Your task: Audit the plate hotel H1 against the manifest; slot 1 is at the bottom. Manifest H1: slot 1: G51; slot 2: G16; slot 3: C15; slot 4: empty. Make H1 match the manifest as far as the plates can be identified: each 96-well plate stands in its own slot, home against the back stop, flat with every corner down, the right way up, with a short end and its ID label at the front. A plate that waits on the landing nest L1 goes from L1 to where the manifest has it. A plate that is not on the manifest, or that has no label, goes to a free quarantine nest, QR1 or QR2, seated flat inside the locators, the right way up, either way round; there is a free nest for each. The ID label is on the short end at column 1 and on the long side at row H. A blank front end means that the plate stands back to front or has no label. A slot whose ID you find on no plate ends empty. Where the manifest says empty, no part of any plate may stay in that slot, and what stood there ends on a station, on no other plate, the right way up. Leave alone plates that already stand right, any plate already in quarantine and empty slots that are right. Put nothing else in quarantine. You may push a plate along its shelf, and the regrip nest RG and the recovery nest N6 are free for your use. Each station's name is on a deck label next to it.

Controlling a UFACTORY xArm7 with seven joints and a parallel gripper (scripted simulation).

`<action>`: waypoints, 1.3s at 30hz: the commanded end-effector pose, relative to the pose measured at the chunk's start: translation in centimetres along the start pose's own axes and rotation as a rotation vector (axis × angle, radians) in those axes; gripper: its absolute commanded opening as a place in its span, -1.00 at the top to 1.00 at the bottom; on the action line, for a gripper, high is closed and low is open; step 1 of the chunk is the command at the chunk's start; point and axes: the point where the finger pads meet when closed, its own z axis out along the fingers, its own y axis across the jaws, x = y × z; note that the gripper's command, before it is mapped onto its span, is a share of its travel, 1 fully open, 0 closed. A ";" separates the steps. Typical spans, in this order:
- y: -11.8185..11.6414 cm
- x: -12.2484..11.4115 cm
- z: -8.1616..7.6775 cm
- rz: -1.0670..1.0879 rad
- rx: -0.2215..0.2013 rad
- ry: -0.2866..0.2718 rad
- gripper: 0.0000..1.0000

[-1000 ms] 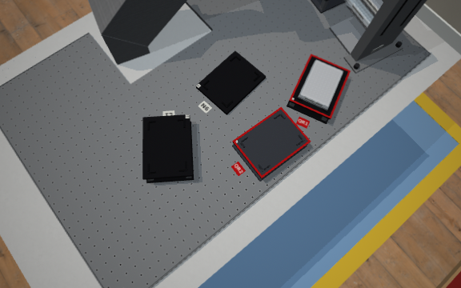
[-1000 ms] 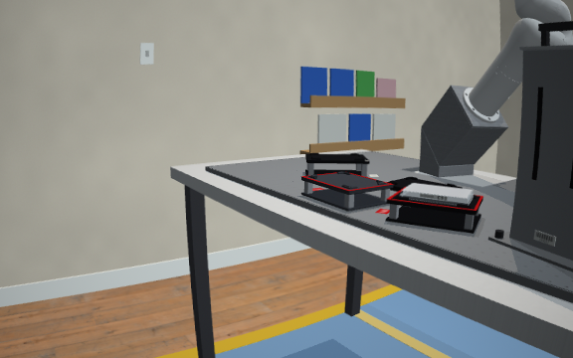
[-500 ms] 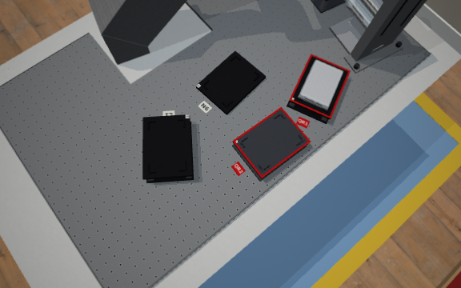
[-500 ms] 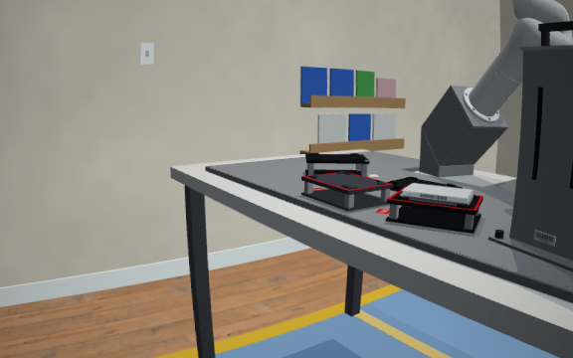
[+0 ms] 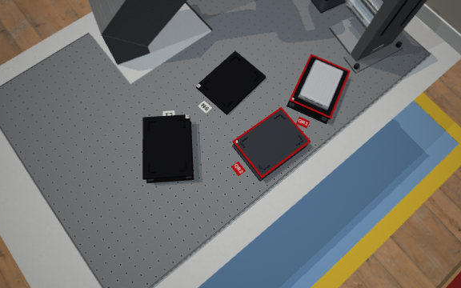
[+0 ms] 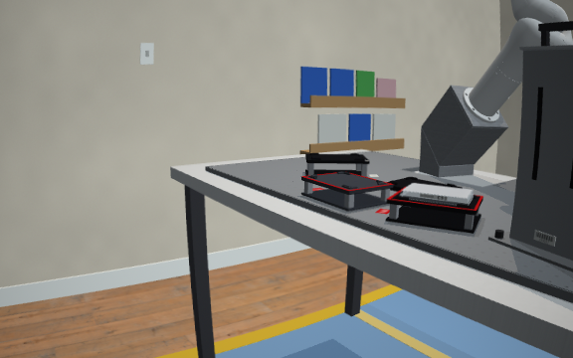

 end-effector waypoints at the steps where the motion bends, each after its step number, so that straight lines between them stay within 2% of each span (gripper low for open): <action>1: -0.1 0.0 -1.3 0.000 0.002 0.000 1.00; 15: 0.0 0.0 -5.9 0.000 0.002 0.000 1.00; 17: 0.0 0.0 -5.9 0.000 0.002 0.000 1.00; 25: 0.0 0.0 -8.6 0.000 0.002 0.000 1.00; 34: 0.3 0.4 -8.7 0.033 0.002 0.000 1.00; 39: 2.0 2.2 -8.7 0.200 0.002 0.000 1.00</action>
